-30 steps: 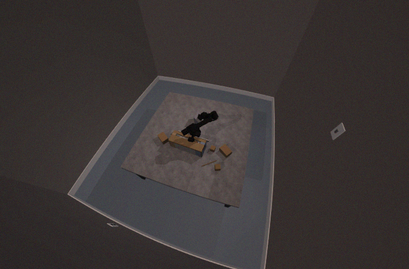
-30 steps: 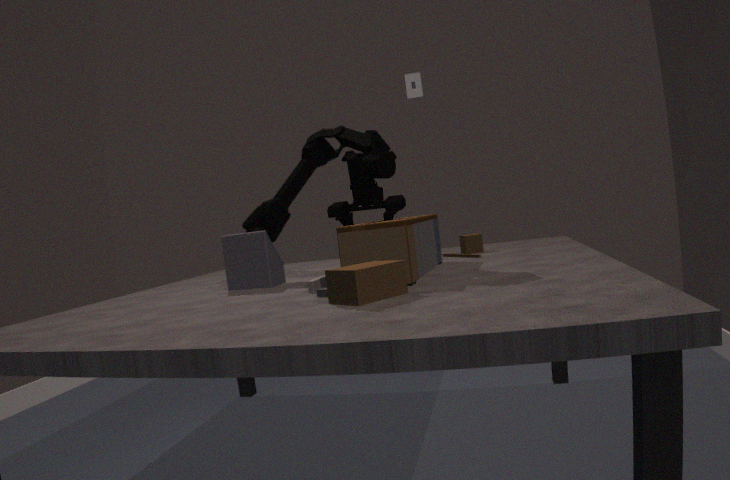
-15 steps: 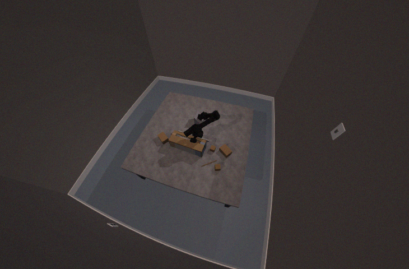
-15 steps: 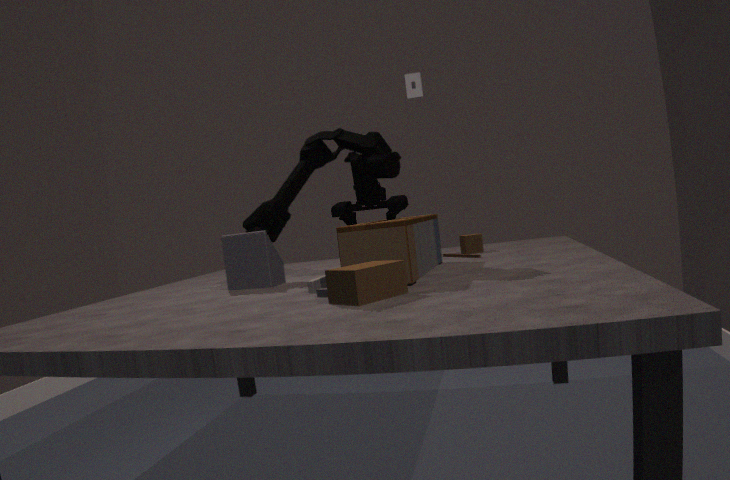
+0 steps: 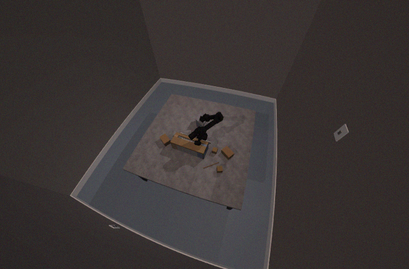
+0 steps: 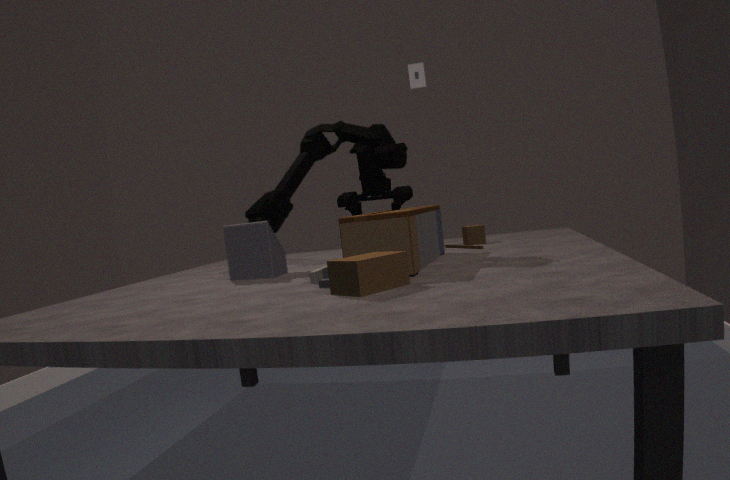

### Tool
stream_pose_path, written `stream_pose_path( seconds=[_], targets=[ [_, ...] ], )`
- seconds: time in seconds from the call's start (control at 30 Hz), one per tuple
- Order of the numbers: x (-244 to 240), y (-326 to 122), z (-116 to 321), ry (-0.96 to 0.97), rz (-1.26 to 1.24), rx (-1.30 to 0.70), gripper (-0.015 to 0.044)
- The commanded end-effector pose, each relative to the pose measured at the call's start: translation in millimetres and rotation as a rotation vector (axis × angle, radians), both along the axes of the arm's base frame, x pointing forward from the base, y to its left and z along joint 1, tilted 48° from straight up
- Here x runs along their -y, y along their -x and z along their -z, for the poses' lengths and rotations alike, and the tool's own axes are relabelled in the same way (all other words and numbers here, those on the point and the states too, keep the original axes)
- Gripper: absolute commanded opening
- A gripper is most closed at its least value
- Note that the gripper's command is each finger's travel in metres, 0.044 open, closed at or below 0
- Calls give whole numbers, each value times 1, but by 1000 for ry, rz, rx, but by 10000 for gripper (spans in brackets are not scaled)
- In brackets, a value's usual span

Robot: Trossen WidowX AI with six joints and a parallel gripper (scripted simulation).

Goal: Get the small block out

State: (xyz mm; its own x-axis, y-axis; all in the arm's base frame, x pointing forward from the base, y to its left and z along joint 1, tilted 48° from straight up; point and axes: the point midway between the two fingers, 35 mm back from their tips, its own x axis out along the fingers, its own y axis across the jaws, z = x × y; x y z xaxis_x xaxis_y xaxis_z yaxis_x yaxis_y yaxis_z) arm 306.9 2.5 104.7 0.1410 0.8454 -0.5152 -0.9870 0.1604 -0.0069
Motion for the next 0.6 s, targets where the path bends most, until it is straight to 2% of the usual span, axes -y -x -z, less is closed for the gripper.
stream_pose_path(
  seconds=[0.0,0.2,0.47,0.57],
  targets=[
    [4,0,-11,0,16,0,400],
    [47,10,-41,0,77,-44,400],
    [45,9,-40,-3,80,-44,400],
    [41,13,-47,60,15,111,321]
  ],
)
